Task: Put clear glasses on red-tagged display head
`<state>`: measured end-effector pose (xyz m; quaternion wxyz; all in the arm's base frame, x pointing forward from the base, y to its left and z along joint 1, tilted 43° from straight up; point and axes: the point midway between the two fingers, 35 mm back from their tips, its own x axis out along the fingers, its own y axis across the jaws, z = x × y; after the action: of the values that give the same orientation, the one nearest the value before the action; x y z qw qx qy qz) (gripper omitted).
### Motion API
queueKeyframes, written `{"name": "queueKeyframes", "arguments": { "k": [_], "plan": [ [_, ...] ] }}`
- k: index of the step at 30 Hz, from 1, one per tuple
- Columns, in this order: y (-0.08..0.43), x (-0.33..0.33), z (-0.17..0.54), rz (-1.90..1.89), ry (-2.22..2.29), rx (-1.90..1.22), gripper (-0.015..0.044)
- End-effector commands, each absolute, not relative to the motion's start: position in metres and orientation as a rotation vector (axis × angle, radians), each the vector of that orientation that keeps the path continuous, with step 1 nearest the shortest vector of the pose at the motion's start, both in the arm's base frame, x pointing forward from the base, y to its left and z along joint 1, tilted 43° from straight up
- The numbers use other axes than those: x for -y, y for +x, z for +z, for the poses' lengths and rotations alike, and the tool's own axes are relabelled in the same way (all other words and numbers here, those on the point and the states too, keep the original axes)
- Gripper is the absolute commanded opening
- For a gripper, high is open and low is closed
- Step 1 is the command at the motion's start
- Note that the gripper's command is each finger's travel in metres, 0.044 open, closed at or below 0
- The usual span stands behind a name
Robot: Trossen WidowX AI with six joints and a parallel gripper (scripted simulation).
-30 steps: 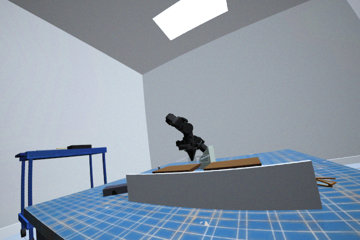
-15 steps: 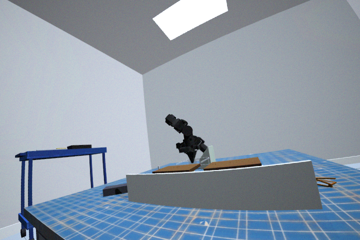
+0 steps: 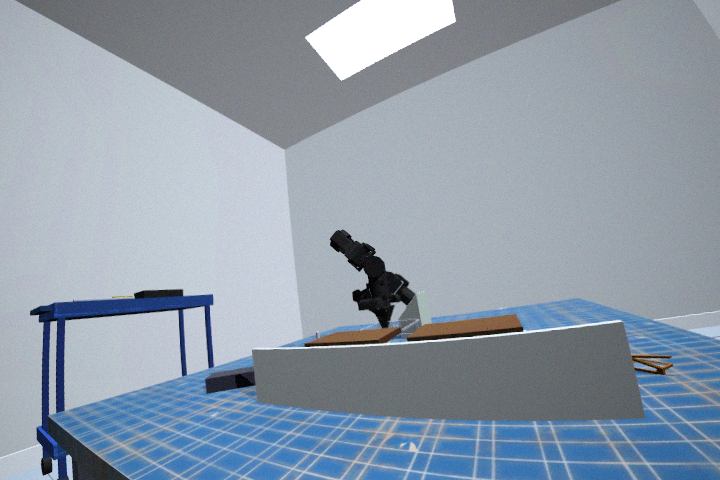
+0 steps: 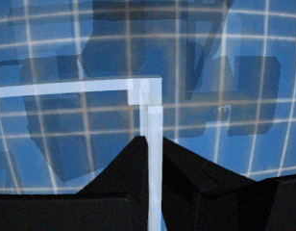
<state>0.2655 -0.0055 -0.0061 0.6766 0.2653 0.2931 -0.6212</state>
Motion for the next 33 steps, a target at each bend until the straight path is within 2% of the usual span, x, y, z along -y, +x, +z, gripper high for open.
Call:
{"name": "queueKeyframes", "arguments": {
  "k": [1, 33],
  "plan": [
    [0.264, 0.008, -0.008, -1.398, 0.585, -0.661, 0.0000],
    [0.304, 0.005, -0.009, -1.397, 0.587, -0.659, 0.0000]
  ]
}}
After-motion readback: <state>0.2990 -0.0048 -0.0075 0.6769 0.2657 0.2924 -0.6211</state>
